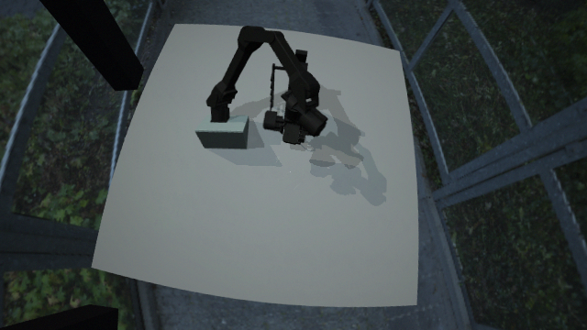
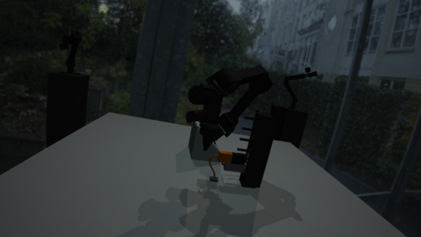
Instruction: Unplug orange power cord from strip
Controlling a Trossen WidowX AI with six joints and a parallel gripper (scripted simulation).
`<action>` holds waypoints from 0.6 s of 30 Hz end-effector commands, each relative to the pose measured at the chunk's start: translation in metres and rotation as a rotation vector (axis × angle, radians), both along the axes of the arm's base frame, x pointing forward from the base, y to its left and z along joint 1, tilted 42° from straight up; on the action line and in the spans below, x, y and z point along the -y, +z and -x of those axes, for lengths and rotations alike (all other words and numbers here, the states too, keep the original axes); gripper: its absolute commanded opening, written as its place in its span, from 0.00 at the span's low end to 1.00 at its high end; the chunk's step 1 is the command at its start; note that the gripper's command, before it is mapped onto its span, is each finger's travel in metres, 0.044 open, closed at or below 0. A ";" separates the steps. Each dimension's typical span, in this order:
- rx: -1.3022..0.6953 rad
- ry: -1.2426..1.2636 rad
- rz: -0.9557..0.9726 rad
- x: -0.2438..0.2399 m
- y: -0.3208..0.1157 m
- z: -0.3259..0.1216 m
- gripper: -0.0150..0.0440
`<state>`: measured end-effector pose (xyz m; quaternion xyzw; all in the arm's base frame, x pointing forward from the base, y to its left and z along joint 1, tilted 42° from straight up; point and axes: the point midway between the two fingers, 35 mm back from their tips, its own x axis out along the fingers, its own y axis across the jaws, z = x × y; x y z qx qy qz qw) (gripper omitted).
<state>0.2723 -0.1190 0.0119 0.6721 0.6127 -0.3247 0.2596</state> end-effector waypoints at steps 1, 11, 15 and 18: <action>0.000 0.000 0.000 0.000 0.000 0.000 0.88; 0.001 0.005 0.008 0.052 -0.029 0.007 1.00; 0.001 0.005 0.008 0.053 -0.030 0.007 1.00; 0.001 0.005 0.008 0.053 -0.030 0.007 1.00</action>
